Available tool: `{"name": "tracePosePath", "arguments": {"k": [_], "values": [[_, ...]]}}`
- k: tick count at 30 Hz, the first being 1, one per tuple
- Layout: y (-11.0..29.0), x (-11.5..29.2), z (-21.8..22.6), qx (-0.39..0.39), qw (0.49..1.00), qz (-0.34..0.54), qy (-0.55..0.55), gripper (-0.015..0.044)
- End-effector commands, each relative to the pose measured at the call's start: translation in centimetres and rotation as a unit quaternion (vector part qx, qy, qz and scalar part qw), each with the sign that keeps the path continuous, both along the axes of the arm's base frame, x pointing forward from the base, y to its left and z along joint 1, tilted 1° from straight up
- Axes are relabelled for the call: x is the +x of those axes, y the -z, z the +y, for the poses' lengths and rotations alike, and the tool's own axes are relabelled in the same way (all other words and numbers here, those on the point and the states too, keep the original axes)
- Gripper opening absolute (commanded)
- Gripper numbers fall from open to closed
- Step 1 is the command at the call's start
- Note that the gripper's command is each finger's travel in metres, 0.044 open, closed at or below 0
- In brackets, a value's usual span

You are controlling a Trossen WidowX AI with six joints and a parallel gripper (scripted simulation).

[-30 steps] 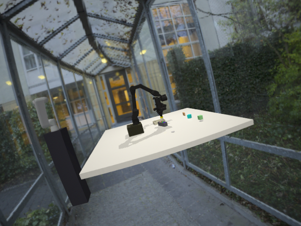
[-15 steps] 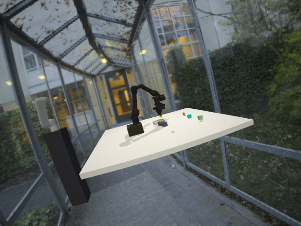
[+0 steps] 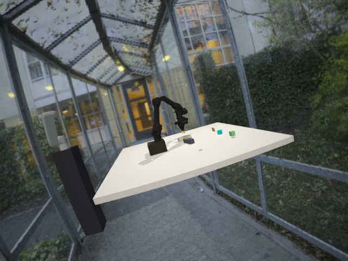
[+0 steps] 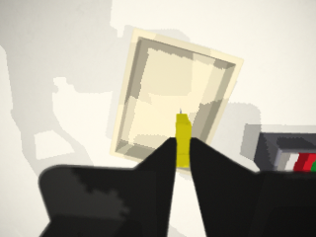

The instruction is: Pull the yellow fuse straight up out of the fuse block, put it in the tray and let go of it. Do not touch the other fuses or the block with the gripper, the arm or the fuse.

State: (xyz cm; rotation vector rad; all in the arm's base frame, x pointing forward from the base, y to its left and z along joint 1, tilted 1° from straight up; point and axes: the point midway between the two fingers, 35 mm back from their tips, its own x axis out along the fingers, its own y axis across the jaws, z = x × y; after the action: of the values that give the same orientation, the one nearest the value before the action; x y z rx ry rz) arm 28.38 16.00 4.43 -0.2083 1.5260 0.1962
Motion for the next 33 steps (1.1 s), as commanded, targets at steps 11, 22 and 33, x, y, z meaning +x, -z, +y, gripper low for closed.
{"name": "tracePosePath", "arguments": {"k": [11,22,33], "values": [[1.3,-0.1,0.8,0.002,1.0,0.0,0.003,0.0],[3.1,-0.1,0.8,0.002,1.0,0.0,0.003,0.0],[3.6,0.0,0.8,0.001,1.0,-0.001,0.002,0.0131]]}}
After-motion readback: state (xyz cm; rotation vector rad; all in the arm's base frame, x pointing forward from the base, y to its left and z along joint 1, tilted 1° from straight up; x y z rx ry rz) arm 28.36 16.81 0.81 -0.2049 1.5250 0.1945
